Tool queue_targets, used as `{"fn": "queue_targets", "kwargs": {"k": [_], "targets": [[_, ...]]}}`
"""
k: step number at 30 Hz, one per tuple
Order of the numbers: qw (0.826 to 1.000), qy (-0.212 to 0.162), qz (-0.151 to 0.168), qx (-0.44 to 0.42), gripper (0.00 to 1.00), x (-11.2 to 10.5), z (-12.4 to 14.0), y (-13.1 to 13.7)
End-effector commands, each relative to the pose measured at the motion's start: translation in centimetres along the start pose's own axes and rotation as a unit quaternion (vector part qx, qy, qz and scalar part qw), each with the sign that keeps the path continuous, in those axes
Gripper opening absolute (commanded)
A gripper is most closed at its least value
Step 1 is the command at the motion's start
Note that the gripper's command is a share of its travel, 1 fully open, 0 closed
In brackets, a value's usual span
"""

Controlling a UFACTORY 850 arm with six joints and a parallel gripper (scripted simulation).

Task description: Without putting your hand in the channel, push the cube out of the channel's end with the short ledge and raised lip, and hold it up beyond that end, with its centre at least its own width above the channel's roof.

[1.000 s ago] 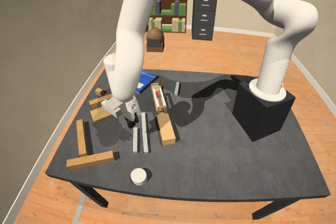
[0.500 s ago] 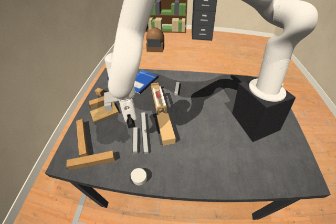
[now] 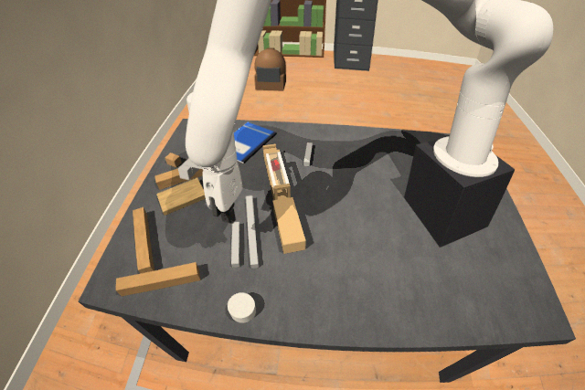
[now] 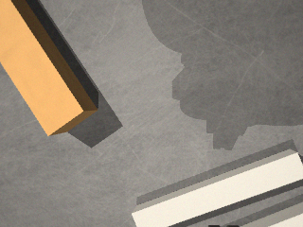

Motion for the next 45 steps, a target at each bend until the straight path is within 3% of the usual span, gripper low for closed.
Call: {"fn": "queue_targets", "kwargs": {"k": [1, 8, 10, 11, 14, 15, 25, 45], "targets": [[0.990, 0.015, 0.013, 0.138, 0.00, -0.12, -0.09, -0.13], [0.961, 0.020, 0.007, 0.277, 0.00, -0.12, -0.09, -0.13], [0.961, 0.020, 0.007, 0.277, 0.00, -0.12, -0.09, -0.13], [0.943, 0.023, 0.007, 0.333, 0.00, -0.12, -0.09, -0.13], [0.924, 0.026, 0.008, 0.380, 0.00, -0.12, -0.08, -0.14], [0.917, 0.027, 0.009, 0.397, 0.39, -0.12, -0.08, -0.14], [0.837, 0.051, 0.042, 0.543, 0.39, -0.11, -0.08, -0.23], [0.832, 0.054, 0.047, 0.550, 0.39, -0.11, -0.09, -0.24]]}}
Point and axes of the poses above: the point where the finger pads meet when closed, its own x axis out along the fingers, its own y axis across the jaws, z = x × y, the point moved 1 cm from there along -x, back along the fingers, and after that the axes turned 3 degrees about -x, right-handed, at the moved point
